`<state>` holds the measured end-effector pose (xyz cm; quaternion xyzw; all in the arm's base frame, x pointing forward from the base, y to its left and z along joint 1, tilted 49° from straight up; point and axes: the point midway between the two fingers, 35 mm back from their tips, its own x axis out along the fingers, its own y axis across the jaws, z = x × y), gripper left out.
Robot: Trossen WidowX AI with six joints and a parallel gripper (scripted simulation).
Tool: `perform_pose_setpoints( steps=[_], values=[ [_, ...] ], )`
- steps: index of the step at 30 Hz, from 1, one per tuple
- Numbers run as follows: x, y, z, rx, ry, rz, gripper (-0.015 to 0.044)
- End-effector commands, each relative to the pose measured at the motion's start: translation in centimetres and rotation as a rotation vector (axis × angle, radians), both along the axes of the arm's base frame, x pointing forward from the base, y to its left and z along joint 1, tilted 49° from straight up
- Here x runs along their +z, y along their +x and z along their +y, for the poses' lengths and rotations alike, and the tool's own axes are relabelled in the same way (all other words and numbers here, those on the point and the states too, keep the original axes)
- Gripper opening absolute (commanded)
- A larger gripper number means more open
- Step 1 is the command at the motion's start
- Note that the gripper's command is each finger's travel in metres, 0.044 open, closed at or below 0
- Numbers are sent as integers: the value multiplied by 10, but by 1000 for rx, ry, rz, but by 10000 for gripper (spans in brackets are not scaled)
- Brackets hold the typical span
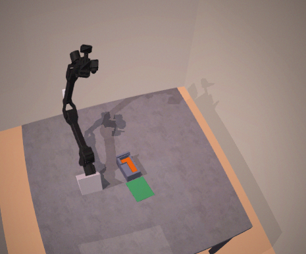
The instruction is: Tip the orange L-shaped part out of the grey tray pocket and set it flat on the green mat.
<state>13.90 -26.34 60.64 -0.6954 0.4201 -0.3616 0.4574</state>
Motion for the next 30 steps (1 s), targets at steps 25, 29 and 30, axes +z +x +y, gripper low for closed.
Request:
perform_pose_setpoints(
  steps=[25, 29, 30],
  values=[
    [-327, 205, 111, 550, 1379, 80, 180],
    [-379, 205, 159, 495, 1665, 142, 180],
    [-391, 203, 172, 470, 1737, 161, 180]
  ],
)
